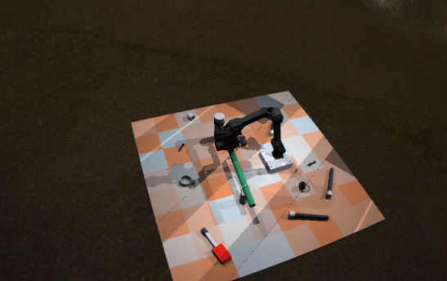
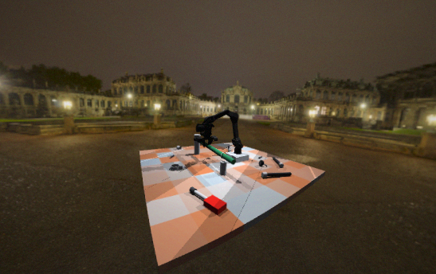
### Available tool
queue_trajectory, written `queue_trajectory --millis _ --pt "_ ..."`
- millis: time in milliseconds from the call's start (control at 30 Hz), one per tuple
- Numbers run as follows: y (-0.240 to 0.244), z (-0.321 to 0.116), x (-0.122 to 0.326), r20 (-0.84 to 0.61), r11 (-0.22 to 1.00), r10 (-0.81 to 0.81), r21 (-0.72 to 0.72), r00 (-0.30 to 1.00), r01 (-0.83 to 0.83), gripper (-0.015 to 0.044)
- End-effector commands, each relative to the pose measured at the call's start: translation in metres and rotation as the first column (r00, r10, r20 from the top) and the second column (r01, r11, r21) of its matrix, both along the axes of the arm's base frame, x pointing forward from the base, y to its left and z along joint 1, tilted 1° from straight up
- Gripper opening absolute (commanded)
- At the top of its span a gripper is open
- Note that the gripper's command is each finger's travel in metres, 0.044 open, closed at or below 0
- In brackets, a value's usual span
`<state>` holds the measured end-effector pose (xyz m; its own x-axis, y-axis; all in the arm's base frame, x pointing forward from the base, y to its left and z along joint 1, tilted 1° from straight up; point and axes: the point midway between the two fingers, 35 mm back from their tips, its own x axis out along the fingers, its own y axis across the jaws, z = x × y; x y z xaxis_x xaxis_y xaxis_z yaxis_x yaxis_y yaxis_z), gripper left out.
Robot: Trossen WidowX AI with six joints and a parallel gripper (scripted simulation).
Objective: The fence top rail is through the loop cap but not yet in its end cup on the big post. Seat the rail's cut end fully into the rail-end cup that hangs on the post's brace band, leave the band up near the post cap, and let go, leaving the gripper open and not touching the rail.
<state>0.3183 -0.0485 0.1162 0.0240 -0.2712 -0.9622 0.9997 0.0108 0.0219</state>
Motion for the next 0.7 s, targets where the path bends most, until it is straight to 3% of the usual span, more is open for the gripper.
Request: queue_trajectory --millis 0,667 --pt "-0.0038 0.0015 0.0008 0.003 1.0 0.002 -0.01 1.0 -0.002 0.0" --pt "-0.0075 0.003 0.0012 0.003 1.0 0.002 -0.011 1.0 -0.002 0.0"
